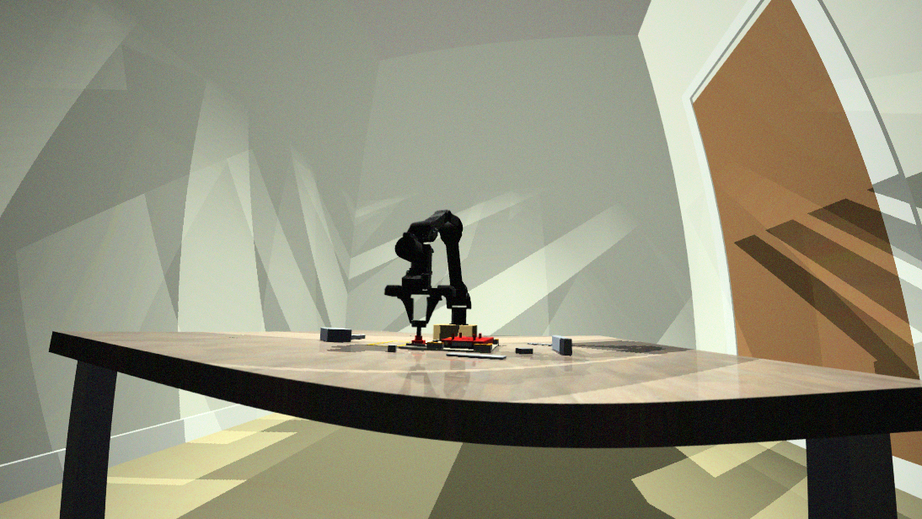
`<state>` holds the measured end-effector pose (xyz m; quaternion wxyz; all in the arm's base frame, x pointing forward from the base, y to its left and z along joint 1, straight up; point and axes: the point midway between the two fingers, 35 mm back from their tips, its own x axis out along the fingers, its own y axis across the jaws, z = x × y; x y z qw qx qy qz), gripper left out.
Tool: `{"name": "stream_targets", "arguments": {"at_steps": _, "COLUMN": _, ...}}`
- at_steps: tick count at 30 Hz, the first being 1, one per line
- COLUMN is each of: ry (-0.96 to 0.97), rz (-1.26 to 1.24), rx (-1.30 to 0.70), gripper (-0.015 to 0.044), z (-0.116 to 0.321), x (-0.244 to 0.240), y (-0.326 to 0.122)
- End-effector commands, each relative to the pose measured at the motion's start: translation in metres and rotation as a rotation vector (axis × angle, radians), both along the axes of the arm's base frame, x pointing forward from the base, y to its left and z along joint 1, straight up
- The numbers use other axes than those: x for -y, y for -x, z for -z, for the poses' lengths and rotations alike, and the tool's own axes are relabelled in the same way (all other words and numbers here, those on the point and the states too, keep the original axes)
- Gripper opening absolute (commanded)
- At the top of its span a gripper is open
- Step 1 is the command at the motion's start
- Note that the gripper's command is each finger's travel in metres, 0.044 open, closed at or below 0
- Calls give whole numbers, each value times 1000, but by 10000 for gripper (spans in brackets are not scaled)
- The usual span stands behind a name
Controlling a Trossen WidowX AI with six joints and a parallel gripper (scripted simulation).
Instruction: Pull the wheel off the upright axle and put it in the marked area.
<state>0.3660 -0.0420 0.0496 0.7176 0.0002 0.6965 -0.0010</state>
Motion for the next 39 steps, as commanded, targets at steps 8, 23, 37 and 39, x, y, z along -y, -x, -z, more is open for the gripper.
{"name": "stream_targets", "arguments": {"at_steps": 8, "ry": 2, "rz": 3, "rx": 2, "gripper": 0, "z": -5, "x": 0, "y": 0}}
{"name": "stream_targets", "arguments": {"at_steps": 23, "ry": 3, "rz": 4, "rx": 2, "gripper": 0, "z": -10, "x": 0, "y": 0}}
{"name": "stream_targets", "arguments": {"at_steps": 37, "ry": 3, "rz": 4, "rx": 2, "gripper": 0, "z": -34, "x": 0, "y": 1}}
{"name": "stream_targets", "arguments": {"at_steps": 39, "ry": 3, "rz": 4, "rx": 2, "gripper": 0, "z": -42, "x": -1, "y": 2}}
